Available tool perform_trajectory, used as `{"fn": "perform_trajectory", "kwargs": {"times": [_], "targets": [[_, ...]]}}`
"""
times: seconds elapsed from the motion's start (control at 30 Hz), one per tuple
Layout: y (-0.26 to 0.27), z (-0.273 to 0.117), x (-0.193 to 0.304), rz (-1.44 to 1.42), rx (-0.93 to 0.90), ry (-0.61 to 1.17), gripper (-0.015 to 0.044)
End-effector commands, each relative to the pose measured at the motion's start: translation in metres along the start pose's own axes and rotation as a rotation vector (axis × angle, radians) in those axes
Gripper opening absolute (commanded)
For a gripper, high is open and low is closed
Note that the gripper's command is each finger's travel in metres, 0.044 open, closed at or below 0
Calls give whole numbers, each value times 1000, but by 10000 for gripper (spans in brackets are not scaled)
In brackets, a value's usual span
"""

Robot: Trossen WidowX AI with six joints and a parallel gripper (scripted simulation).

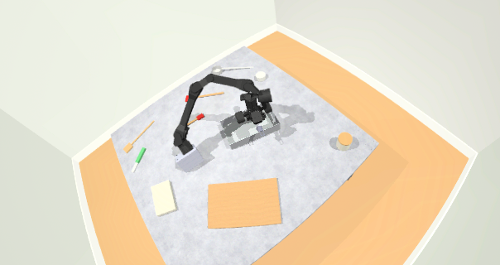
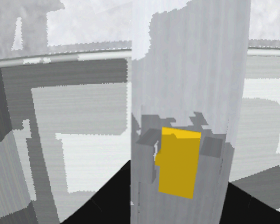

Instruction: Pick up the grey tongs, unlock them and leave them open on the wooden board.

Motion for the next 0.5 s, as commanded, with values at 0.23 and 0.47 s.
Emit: {"fn": "perform_trajectory", "kwargs": {"times": [0.23, 0.47], "targets": [[14, -20, -58, -159, -12, -21, -150], [17, -35, -107, -286, -13, -28, -150]]}}
Point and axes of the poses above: the point midway between the two fingers, 35 mm back from their tips, its own z axis out along the fingers, its own y axis across the jaws, x = y × z, the point moved 2 cm from there along -z, back along the fingers, and after that the axes turned 13 degrees about z, right-handed, at the moved point
